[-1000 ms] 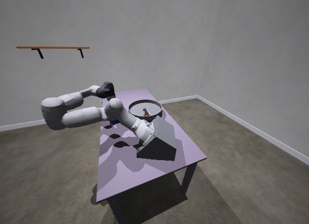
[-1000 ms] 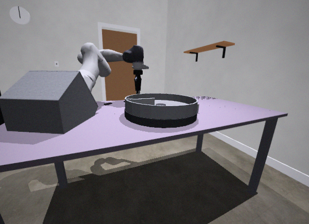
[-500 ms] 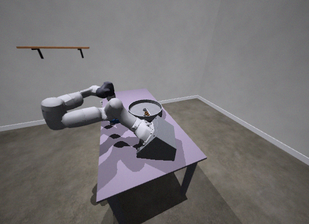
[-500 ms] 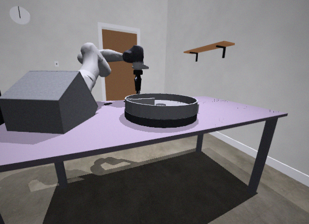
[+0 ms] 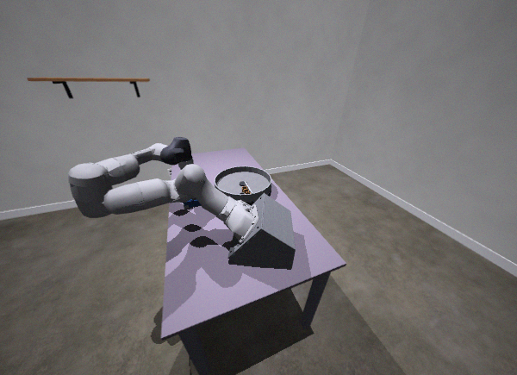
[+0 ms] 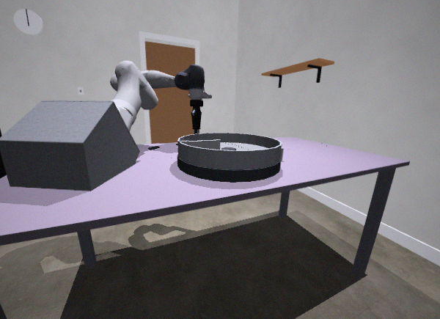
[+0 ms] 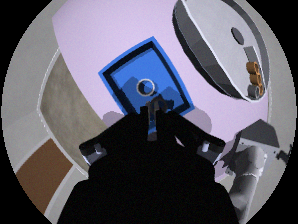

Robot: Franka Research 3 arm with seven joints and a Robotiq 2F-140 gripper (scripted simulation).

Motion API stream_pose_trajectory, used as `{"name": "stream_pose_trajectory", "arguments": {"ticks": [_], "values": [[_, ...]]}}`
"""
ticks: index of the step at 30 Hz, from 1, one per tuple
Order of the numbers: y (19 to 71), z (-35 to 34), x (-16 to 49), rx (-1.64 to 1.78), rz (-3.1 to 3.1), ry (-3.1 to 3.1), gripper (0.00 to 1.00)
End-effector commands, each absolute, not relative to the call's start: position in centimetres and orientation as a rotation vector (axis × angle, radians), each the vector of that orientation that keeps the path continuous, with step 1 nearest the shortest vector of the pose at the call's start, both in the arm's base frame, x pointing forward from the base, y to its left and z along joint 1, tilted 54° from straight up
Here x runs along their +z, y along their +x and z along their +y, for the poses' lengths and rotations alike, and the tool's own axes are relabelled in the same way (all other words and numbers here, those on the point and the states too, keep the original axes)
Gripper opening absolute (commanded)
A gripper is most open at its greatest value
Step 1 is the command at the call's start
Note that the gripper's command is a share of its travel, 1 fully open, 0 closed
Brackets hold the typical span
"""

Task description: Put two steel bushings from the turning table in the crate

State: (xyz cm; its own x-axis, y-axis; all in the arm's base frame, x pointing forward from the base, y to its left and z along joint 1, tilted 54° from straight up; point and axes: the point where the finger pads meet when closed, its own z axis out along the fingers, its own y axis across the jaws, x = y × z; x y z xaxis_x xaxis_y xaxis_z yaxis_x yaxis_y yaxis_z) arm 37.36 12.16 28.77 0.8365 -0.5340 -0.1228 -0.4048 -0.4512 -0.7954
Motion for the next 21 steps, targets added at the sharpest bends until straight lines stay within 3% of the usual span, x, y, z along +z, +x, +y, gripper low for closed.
{"name": "stream_pose_trajectory", "arguments": {"ticks": [1, 21], "values": [[37.48, 12.17, 28.68, -0.186, 0.684, -2.102, 0.00], [37.64, 12.48, 28.46, -0.186, 0.684, -2.102, 0.00]]}}
